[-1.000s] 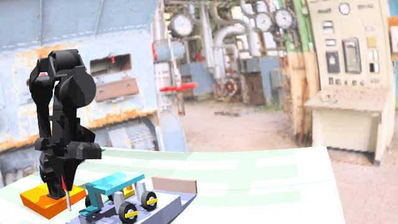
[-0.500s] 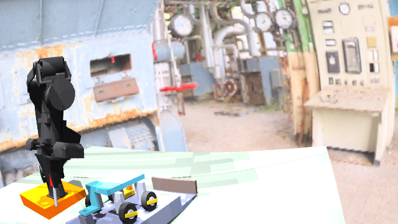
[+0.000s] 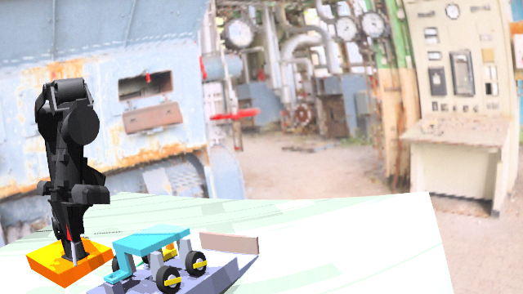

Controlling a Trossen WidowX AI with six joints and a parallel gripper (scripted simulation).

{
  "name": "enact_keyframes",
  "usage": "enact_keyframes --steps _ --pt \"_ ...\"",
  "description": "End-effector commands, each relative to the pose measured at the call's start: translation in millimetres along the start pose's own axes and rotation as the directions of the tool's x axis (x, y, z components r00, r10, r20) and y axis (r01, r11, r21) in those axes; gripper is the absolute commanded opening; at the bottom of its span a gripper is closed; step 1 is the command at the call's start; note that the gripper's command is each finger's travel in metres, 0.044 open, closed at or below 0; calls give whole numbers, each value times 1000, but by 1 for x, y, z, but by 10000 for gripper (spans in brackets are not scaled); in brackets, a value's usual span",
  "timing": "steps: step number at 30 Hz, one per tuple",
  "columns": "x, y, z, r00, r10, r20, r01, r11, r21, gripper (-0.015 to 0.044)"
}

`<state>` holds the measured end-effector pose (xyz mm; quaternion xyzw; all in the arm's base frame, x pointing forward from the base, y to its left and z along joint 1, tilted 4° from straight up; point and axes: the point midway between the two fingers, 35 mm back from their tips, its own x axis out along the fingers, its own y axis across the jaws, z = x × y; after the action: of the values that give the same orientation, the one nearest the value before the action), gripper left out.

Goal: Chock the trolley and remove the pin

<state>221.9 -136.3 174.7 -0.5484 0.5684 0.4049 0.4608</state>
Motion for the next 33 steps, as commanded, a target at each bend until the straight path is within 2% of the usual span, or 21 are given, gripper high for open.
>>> enact_keyframes --steps 1,33 --pt "-2 1 13 1000 -4 -3 4 1000 4 0" --pt "-19 -3 134 1000 -4 10 4 1000 5 0"
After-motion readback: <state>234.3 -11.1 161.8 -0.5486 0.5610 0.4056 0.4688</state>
